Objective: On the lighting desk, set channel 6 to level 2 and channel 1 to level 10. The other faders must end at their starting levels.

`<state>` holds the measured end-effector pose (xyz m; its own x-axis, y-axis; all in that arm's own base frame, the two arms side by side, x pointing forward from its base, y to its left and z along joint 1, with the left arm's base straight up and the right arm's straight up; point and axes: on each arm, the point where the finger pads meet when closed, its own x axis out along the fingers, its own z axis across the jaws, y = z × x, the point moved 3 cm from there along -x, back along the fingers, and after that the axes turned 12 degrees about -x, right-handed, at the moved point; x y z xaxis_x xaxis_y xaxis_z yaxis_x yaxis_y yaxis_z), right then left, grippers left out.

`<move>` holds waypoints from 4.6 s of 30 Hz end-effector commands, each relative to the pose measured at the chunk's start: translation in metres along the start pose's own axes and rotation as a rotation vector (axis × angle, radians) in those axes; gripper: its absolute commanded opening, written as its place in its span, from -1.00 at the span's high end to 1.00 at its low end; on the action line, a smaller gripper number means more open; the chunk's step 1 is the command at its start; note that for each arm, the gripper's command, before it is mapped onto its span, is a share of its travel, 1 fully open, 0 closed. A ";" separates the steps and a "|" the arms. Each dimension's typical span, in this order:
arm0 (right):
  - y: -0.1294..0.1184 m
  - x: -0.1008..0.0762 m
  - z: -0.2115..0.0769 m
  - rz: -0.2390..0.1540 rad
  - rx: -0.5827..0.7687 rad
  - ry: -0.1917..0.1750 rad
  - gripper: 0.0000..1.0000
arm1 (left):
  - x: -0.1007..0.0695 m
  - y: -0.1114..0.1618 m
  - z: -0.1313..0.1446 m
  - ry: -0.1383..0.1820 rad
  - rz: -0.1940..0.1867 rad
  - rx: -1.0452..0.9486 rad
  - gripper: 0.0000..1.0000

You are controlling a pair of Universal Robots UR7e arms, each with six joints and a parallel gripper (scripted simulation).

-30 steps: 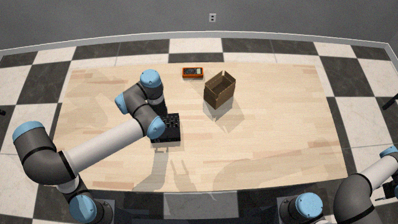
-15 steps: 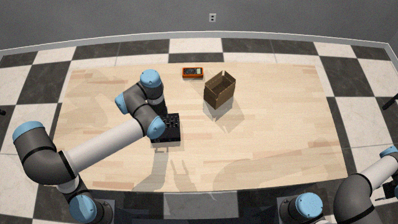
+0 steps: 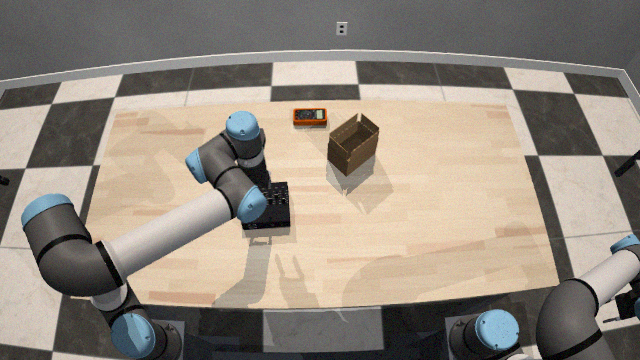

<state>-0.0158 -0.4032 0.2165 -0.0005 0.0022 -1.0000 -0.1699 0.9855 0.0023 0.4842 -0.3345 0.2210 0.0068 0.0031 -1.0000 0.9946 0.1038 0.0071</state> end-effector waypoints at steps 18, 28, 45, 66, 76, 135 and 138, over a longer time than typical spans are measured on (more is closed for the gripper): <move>0.000 0.000 0.000 -0.002 0.000 0.000 -1.00 | 0.007 0.016 0.013 0.002 0.033 0.446 -1.00; 0.000 0.000 0.000 -0.002 0.000 0.000 -1.00 | 0.013 0.024 0.019 0.013 0.051 0.726 -1.00; 0.000 0.000 0.000 -0.002 0.000 0.000 -1.00 | 0.025 0.037 0.026 0.052 0.080 1.270 -1.00; 0.000 0.000 0.000 -0.002 0.000 0.000 -1.00 | 0.042 0.053 0.021 0.135 0.092 1.979 -1.00; 0.000 0.000 0.000 -0.002 0.000 0.000 -1.00 | 0.051 0.063 0.014 0.189 0.081 2.325 -1.00; 0.000 0.000 0.000 -0.002 0.000 0.000 -1.00 | 0.067 0.086 -0.003 0.300 0.022 2.925 -1.00; 0.000 0.000 0.000 -0.002 0.000 0.000 -1.00 | 0.067 0.086 -0.003 0.300 0.022 2.925 -1.00</move>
<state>-0.0158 -0.4032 0.2165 -0.0005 0.0022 -1.0000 -0.1699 0.9855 0.0023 0.5690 -0.3214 0.1534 0.2041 0.0321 -0.9784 -0.9326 -0.2975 -0.2043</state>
